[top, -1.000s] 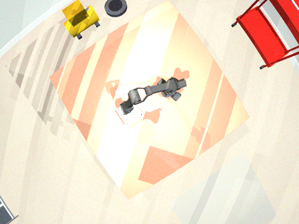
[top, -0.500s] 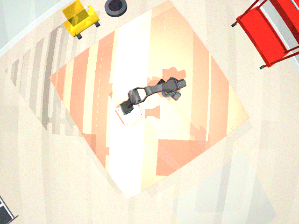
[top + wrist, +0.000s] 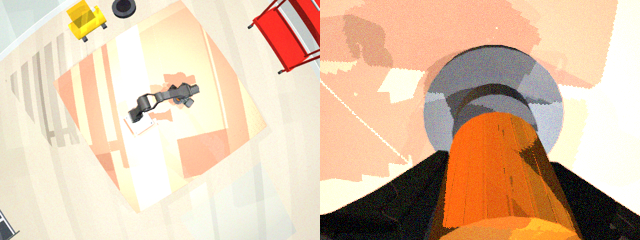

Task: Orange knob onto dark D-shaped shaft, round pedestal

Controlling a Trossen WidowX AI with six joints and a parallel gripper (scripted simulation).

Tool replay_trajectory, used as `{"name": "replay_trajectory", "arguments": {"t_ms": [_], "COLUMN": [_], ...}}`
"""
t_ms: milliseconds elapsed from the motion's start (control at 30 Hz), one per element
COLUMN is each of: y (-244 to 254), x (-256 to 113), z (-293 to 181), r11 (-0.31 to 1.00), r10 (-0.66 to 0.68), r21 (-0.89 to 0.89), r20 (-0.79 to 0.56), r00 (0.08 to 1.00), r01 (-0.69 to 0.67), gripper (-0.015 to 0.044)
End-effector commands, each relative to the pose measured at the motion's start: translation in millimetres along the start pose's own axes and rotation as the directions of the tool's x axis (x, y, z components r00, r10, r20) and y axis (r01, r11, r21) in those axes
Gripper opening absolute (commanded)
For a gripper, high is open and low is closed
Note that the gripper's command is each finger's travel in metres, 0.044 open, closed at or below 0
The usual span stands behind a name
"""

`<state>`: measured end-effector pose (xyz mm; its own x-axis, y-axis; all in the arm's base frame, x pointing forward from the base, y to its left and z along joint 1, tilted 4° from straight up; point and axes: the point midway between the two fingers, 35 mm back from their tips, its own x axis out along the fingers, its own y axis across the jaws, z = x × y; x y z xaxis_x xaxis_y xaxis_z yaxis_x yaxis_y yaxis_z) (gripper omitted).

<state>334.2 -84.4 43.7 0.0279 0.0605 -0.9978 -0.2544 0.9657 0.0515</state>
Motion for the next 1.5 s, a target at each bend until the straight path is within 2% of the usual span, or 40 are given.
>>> {"name": "replay_trajectory", "arguments": {"t_ms": [0,100,300,1467], "y": [-1.0,-1.2,-1.5,-0.1], "x": [-4.1,-4.4,-2.1,3.8], "z": [0.6,0.9,1.7,0.7], "r11": [1.0,1.0,0.977,0.978], "r10": [-0.002,-0.002,-0.002,-0.002], "r21": [-0.005,-0.03,-0.213,-0.207], "r20": [0.002,0.002,0.002,0.002], "r00": [1.0,1.0,1.0,1.0], "r01": [0.002,0.002,0.002,0.002], "gripper": [0.0,0.0,0.0,0.0]}}
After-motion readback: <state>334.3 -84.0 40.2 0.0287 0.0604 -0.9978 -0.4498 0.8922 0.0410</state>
